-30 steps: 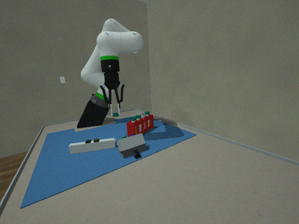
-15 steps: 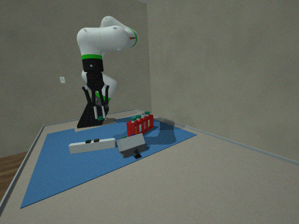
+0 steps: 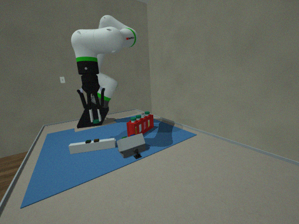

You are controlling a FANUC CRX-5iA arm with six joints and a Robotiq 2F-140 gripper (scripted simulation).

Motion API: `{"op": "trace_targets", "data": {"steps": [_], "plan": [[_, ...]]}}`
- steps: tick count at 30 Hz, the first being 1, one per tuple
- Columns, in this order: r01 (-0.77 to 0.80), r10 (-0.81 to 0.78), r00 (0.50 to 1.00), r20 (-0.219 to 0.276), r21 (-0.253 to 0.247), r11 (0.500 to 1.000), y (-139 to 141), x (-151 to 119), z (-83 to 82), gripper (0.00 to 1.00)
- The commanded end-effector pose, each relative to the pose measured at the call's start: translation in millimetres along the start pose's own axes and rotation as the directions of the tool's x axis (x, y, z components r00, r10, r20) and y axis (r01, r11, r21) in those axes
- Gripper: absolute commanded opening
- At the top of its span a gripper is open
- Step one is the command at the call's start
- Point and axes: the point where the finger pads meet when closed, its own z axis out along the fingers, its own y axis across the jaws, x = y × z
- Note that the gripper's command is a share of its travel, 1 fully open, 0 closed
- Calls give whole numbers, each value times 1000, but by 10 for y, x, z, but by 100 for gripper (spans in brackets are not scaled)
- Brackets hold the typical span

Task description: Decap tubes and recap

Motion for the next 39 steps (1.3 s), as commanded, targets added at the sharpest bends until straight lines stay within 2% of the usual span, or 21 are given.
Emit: {"op": "trace_targets", "data": {"steps": [1, 11, 13, 23, 39], "plan": [[0, 0, 1000, -1, 0, 1000, 1, 3, 179, 0], [0, 0, 1000, -1, 0, 1000, 1, 4, 679, 0], [0, 0, 1000, -1, 0, 1000, 1, 4, 679, 0], [0, 0, 1000, -1, 0, 1000, 2, 8, 1159, 0], [0, 0, 1000, -1, 0, 1000, 3, 6, 1174, 0]]}}
